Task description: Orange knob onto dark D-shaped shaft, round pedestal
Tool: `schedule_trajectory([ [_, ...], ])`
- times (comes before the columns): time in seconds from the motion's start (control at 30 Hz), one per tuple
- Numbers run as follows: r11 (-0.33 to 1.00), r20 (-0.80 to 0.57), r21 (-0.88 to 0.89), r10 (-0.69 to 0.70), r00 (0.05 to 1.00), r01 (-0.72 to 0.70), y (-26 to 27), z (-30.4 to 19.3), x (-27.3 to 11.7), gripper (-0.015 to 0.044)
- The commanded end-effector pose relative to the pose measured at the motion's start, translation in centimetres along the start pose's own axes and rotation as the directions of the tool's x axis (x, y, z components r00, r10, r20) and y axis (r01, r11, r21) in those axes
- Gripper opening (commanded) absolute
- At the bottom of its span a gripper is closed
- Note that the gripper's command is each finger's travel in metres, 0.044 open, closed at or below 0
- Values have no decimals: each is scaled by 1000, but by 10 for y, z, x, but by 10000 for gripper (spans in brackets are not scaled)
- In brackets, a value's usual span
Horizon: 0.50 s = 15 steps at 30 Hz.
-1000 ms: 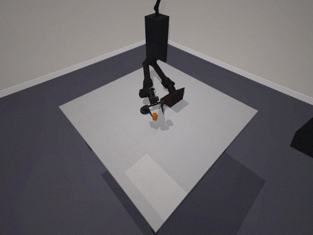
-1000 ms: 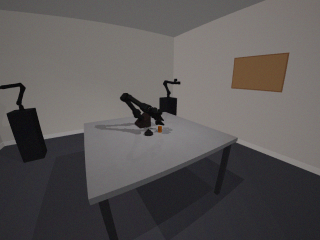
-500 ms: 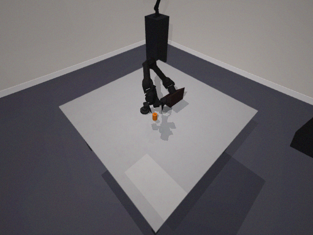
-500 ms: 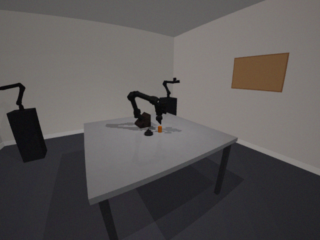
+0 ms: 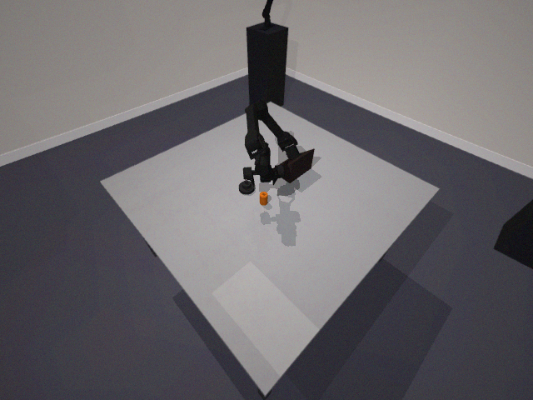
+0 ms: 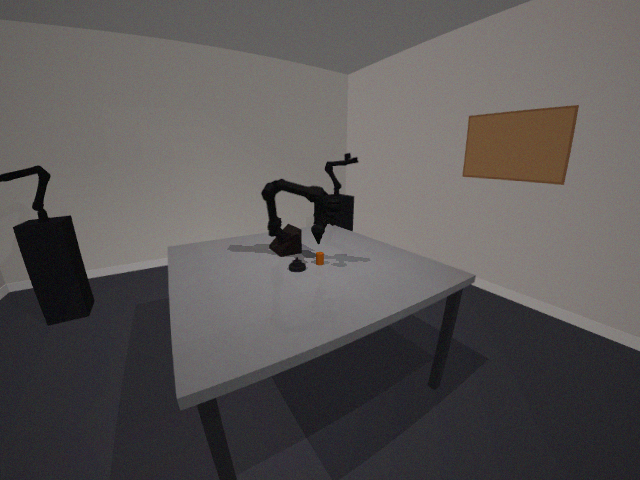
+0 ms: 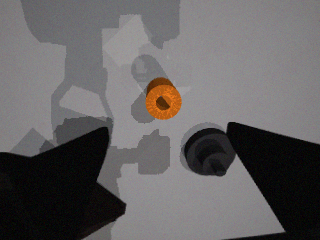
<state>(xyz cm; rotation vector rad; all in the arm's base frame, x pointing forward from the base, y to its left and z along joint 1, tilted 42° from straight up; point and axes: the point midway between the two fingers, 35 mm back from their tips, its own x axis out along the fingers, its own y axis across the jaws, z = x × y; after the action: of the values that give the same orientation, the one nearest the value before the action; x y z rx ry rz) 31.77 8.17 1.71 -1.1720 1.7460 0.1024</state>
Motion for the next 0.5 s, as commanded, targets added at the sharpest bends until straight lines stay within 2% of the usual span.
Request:
schedule_trajectory([
  [0.0,969,2,245,-7,1000,6,-1,2,-1,440],
  [0.1,853,2,522,-7,1000,5,-2,3,-1,440],
  [0.2,672,2,740,-7,1000,3,-2,2,0,440],
  [0.27,621,2,783,-7,1000,3,-2,2,0,440],
  [0.47,621,2,783,-7,1000,3,-2,2,0,440],
])
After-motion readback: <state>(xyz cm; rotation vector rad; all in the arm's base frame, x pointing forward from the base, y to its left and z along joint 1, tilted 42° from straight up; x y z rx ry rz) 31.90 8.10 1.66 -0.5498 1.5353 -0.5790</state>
